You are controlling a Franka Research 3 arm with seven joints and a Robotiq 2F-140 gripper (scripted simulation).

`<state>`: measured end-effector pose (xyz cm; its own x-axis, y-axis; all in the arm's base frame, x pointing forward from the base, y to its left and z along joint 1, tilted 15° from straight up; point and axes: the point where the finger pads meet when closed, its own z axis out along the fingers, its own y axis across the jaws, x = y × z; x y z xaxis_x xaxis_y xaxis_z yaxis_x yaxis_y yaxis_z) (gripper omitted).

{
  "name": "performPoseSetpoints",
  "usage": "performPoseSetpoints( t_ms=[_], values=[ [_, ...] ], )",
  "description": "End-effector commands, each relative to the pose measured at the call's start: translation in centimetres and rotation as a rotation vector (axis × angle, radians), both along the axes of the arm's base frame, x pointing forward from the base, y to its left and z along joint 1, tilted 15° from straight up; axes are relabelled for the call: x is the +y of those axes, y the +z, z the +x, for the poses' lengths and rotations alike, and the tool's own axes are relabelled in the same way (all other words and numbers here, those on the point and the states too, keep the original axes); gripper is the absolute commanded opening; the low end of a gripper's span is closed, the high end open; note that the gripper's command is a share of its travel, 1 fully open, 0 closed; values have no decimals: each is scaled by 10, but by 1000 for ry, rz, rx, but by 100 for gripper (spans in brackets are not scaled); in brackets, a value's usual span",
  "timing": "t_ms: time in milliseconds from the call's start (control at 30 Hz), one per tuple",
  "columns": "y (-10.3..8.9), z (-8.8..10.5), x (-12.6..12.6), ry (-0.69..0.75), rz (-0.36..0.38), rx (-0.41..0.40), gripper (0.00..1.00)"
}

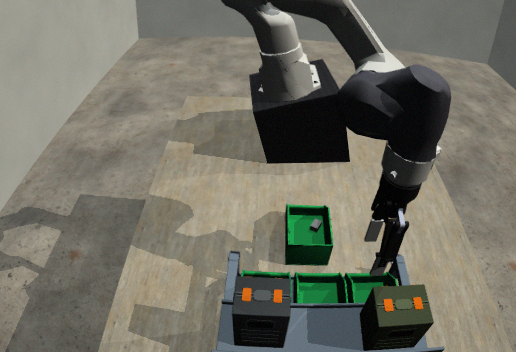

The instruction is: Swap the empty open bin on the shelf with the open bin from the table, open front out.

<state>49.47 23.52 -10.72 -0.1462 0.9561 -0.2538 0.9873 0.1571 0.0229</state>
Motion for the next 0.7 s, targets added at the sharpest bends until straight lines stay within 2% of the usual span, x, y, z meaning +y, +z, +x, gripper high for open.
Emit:
performPoseSetpoints(
  t_ms=[0,667],
  values=[
    [-7,2,0,4,4,-5,57],
    [-37,5,-7,4,4,-5,57]
  ],
)
